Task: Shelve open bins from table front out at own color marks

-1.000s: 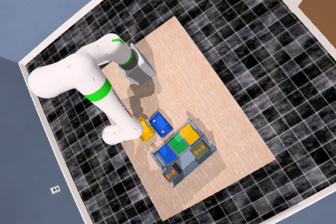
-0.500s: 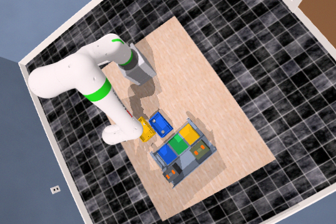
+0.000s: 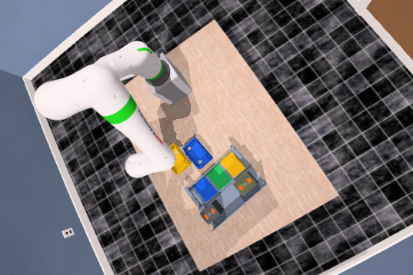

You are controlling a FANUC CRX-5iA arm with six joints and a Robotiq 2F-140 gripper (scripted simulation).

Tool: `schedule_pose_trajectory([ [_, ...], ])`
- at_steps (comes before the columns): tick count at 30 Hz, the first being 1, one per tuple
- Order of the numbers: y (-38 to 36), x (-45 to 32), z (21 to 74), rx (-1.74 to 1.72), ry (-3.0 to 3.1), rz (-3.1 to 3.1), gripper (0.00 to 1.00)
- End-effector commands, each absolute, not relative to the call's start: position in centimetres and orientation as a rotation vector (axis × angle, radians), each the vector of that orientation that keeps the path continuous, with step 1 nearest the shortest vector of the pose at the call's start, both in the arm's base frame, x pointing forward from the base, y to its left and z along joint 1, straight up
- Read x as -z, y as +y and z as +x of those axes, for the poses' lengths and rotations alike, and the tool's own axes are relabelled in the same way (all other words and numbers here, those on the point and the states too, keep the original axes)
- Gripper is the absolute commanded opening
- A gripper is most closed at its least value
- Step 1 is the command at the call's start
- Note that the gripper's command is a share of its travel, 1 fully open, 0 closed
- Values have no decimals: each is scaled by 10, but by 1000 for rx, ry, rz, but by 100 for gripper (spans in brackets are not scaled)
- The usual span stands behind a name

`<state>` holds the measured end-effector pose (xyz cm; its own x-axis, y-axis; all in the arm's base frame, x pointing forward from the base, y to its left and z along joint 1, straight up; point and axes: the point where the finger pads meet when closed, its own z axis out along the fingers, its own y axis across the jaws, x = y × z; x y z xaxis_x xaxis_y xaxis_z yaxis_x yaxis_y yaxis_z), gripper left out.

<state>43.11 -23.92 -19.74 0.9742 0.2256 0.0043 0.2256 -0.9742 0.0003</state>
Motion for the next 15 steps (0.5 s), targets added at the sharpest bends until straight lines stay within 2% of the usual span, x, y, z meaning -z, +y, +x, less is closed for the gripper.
schedule_pose_trajectory([
  [1,-239,196,431,7,-357,-3121,0],
  [15,-239,188,431,7,-357,-3121,0],
])
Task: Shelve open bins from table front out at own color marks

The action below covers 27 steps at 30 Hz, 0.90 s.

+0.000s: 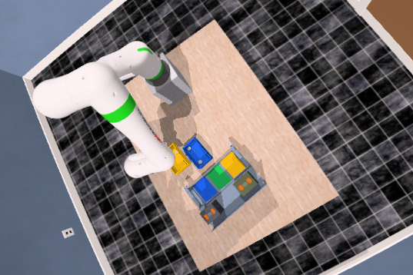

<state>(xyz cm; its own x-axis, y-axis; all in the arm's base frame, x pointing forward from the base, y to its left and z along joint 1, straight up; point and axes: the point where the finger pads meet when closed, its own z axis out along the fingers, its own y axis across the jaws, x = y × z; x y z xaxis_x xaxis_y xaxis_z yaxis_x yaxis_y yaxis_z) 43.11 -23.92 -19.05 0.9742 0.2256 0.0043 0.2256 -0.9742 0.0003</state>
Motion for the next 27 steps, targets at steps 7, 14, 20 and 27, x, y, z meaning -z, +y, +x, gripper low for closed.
schedule_pose_trajectory([
  [7,-239,182,431,7,-357,-3121,0],
  [14,-239,177,431,7,-357,-3121,0],
  [20,-239,171,431,7,-357,-3121,0],
  [27,-239,165,431,7,-357,-3121,0],
])
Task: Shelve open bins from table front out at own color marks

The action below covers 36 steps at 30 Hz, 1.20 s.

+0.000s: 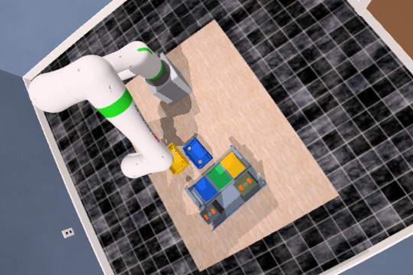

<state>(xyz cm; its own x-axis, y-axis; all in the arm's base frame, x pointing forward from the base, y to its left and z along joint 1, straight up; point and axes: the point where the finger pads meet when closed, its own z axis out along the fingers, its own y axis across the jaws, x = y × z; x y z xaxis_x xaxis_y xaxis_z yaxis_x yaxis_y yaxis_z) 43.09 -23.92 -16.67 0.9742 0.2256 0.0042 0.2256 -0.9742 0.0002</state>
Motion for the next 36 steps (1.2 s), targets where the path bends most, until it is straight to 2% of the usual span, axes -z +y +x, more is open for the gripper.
schedule_pose_trajectory([
  [1,-239,163,431,7,-357,-3121,0],
  [36,-239,128,431,7,-357,-3121,0],
])
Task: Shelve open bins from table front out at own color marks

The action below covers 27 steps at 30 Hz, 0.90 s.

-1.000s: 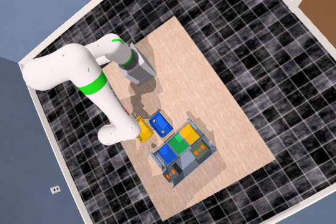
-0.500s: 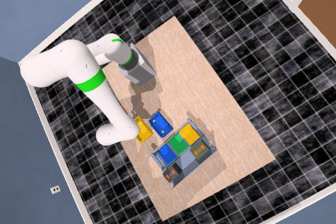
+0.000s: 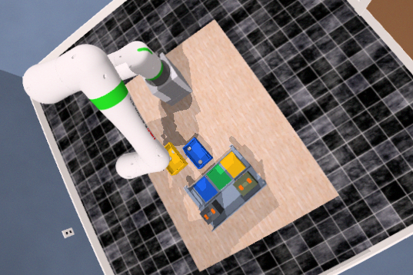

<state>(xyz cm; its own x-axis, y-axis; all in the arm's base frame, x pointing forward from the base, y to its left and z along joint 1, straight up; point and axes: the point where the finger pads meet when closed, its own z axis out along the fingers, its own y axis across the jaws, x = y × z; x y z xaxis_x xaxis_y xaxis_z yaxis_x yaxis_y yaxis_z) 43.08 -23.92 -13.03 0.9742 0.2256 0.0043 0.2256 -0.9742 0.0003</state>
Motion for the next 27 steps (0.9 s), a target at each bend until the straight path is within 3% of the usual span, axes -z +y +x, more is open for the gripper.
schedule_pose_trajectory([
  [1,-239,127,431,7,-357,-3121,0],
  [27,-239,115,431,7,-357,-3121,0],
])
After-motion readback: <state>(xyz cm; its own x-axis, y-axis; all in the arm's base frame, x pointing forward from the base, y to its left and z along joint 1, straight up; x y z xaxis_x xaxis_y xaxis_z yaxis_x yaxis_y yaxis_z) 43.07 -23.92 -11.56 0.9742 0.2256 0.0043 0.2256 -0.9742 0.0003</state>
